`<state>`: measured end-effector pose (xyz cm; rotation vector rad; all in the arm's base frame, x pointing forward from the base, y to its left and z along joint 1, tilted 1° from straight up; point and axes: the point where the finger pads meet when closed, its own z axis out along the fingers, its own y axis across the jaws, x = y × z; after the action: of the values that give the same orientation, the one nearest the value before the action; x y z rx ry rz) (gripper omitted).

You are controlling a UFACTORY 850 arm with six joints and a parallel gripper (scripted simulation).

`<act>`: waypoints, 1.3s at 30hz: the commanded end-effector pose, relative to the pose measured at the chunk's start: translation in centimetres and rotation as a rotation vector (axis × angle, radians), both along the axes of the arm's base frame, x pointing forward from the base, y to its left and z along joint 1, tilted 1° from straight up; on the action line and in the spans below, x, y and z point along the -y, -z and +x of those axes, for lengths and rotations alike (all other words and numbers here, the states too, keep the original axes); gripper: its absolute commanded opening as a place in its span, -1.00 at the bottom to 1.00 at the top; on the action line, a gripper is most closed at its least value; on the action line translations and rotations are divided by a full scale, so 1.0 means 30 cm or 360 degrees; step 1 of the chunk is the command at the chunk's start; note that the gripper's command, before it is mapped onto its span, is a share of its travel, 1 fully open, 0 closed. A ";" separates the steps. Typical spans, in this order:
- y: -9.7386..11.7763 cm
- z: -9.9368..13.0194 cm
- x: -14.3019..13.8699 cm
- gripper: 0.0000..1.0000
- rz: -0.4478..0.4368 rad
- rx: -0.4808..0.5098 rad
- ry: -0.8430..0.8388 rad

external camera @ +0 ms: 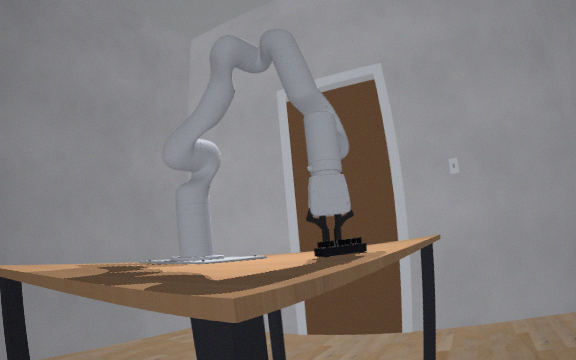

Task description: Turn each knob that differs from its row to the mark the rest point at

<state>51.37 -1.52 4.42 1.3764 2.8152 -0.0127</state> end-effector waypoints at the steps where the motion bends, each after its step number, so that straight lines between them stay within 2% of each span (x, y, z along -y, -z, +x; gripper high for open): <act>1: -0.002 0.003 0.000 -0.61 0.0000 0.0003 0.0000; 5: -0.002 0.003 0.000 -0.61 0.0000 0.0003 0.0000; 6: -0.002 0.003 0.000 -0.84 0.0000 0.0003 0.0000; 39: -0.002 0.003 0.000 -0.84 0.0000 0.0003 0.0000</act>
<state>51.37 -1.52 4.42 1.3763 2.8151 -0.0126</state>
